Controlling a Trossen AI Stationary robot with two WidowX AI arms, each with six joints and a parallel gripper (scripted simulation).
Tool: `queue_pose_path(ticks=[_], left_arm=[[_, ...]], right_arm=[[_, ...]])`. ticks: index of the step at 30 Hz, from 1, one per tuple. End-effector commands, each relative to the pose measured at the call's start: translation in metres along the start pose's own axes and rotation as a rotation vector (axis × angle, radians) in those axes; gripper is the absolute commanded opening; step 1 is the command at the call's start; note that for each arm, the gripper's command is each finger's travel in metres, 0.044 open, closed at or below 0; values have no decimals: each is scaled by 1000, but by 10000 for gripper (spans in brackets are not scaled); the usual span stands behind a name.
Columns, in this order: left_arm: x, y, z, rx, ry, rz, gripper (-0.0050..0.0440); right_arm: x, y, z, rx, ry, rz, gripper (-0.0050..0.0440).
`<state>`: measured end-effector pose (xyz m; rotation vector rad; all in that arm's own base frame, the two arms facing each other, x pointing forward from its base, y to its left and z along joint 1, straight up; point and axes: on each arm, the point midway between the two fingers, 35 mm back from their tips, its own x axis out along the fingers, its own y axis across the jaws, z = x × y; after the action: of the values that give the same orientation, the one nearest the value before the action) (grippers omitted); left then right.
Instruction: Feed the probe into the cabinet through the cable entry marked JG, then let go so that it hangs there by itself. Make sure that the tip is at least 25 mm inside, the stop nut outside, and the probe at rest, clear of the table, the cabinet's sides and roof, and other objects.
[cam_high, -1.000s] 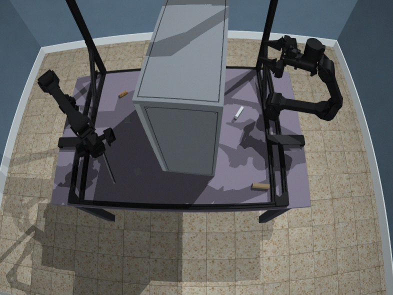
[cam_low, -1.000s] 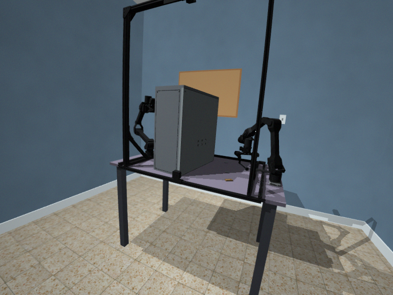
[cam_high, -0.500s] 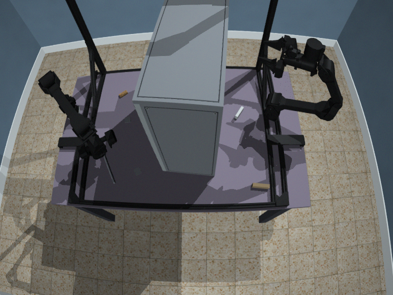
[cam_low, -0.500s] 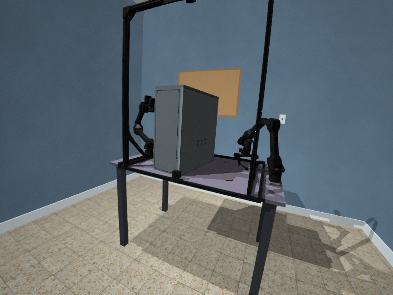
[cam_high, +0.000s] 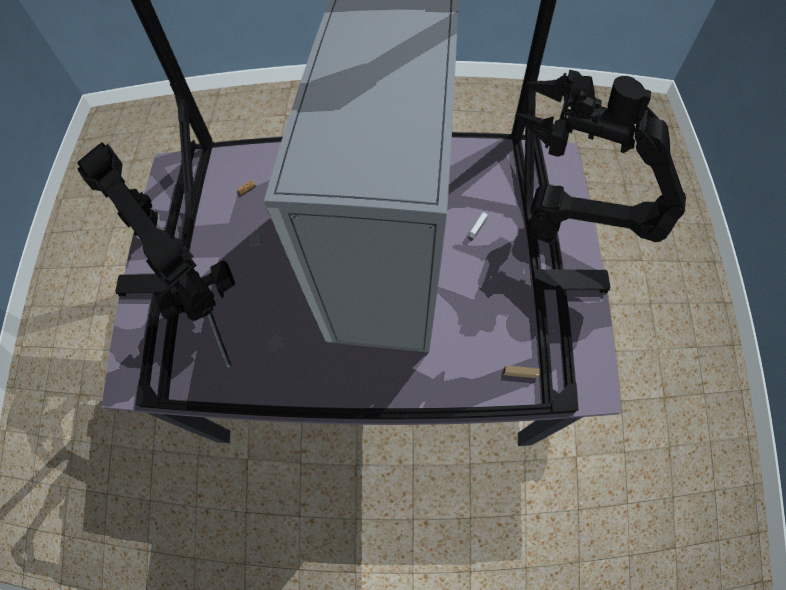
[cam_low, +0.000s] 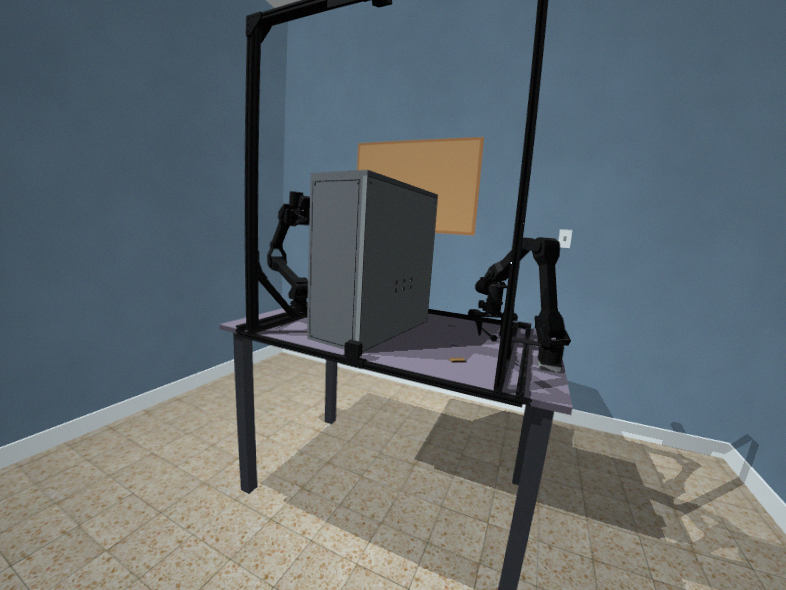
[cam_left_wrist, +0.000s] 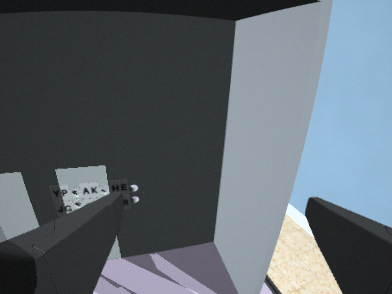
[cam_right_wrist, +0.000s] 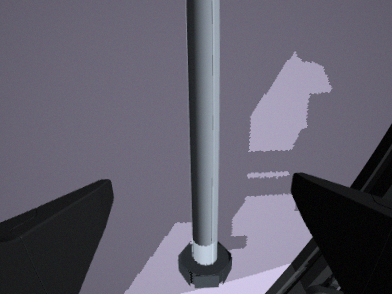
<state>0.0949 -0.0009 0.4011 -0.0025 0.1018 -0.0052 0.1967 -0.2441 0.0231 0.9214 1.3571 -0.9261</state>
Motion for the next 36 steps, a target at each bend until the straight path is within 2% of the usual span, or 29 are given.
queue_pose_path(ticks=[1, 5, 7, 13, 24, 27, 28, 36], left_arm=[[-1, 1, 0, 2, -2, 5, 440], [-1, 1, 0, 2, -2, 5, 440], [-1, 1, 0, 2, -2, 5, 440], [-1, 1, 0, 2, -2, 5, 440], [-1, 1, 0, 2, -2, 5, 440], [-1, 1, 0, 2, -2, 5, 440], [-1, 1, 0, 2, -2, 5, 440], [-1, 1, 0, 2, -2, 5, 440]], right_arm=[[0, 0, 0, 0, -1, 1, 344], [0, 0, 0, 0, -1, 1, 248], [0, 0, 0, 0, -1, 1, 248], [0, 0, 0, 0, -1, 1, 104], [0, 0, 0, 0, -1, 1, 51], [0, 0, 0, 0, -1, 1, 31], [-2, 0, 0, 0, -1, 1, 7], [-54, -4, -14, 2, 4, -1, 0]])
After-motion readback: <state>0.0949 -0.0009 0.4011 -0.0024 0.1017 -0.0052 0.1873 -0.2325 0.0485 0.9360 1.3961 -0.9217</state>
